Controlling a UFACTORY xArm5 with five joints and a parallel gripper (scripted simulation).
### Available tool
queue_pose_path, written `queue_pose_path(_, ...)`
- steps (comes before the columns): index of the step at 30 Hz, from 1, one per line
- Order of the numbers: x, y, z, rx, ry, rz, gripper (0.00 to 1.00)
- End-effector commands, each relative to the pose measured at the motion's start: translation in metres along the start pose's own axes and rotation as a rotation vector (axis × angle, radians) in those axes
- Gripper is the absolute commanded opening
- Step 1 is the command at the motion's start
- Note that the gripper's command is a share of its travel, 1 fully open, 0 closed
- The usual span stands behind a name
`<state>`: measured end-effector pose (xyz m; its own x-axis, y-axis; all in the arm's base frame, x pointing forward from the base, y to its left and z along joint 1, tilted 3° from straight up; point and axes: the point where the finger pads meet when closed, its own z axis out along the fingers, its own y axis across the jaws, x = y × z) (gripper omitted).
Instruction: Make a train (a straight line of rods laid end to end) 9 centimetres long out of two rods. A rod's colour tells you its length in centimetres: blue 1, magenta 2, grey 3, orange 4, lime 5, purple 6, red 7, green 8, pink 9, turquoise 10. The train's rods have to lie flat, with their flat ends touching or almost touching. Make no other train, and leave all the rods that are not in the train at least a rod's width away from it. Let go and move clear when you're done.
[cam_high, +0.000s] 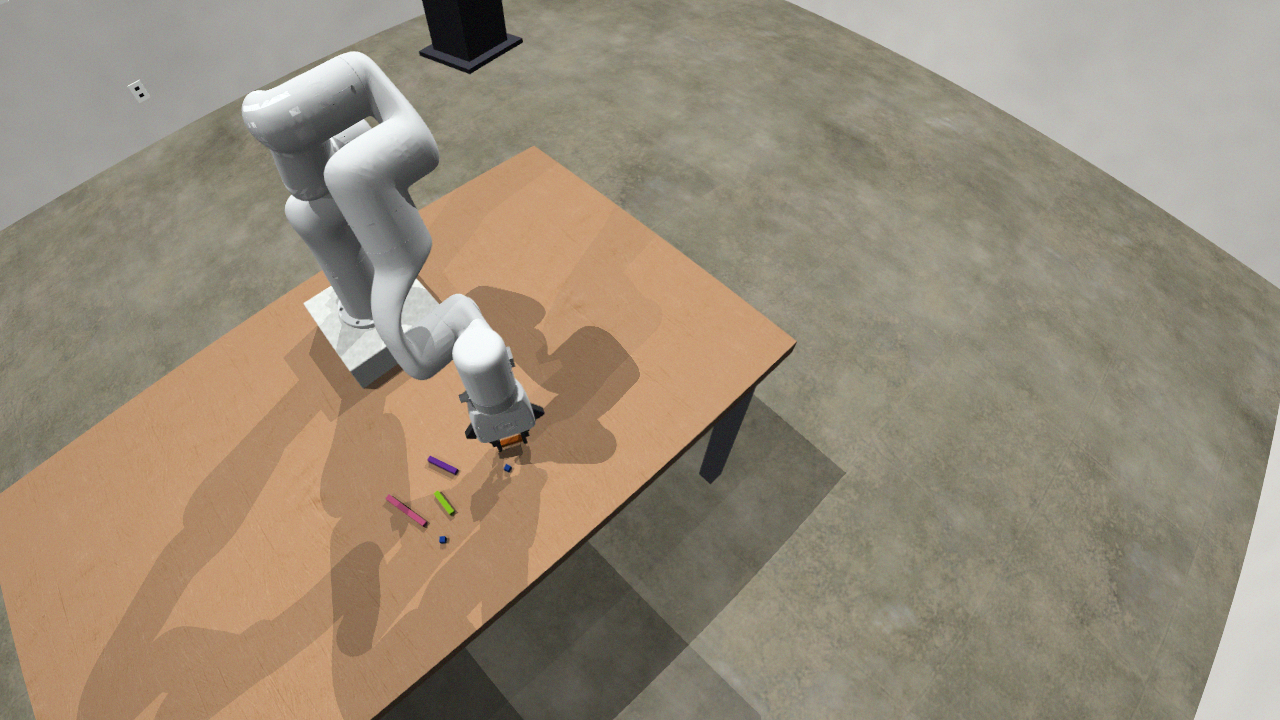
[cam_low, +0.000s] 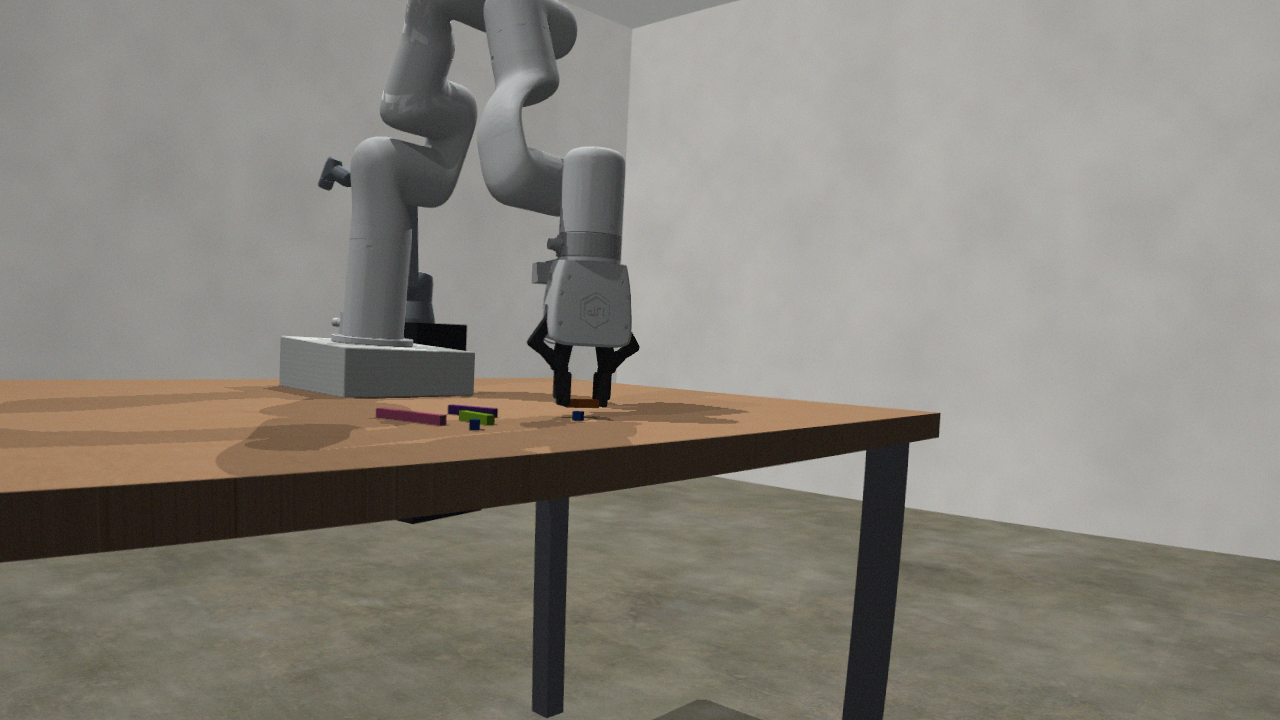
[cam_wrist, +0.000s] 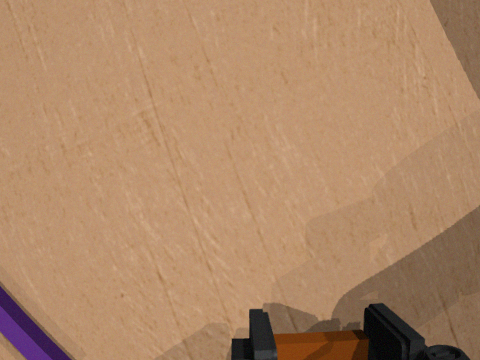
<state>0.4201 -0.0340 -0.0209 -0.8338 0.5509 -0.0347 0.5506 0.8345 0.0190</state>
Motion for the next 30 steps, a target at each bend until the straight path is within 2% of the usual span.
queue_pose_path(1, -0.0007, 0.0012, 0.0022, -0.002, -0.003, 0.000, 0.38)
queue_pose_path(30, -0.0005, 0.0015, 0.0086, -0.002, -0.003, 0.000, 0.38)
